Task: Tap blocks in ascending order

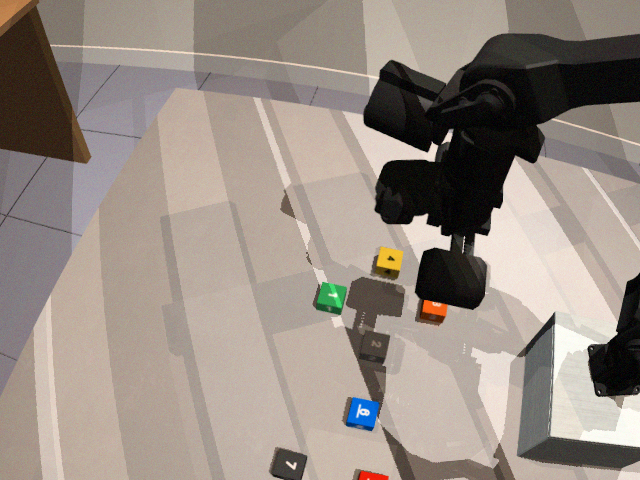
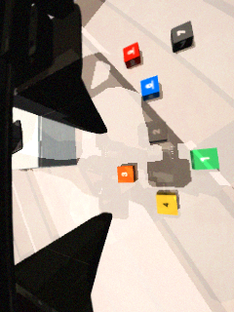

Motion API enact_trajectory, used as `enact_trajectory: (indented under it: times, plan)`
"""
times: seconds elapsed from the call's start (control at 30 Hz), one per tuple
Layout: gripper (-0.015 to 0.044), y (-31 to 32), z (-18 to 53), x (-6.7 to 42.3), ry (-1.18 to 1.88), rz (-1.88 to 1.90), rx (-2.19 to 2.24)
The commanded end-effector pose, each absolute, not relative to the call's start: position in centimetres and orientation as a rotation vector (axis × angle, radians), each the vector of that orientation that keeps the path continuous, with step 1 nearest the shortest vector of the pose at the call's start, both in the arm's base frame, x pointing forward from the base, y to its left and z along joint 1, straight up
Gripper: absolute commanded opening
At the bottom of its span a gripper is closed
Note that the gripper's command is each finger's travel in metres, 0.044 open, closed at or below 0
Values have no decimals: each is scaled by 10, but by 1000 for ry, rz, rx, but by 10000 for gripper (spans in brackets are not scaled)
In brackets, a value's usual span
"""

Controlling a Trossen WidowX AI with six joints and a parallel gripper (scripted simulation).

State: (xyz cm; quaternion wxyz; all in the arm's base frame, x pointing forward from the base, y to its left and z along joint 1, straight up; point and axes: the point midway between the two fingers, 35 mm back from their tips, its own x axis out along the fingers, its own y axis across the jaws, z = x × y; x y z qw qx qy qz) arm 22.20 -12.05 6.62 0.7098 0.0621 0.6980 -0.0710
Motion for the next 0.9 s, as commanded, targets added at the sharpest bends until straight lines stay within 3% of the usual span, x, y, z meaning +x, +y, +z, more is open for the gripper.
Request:
enact_trajectory:
  times: [0.0, 0.87]
  plan:
    - [400, -91, 68, 270, 1541, -148, 137]
    - [400, -76, 67, 287, 1542, -146, 136]
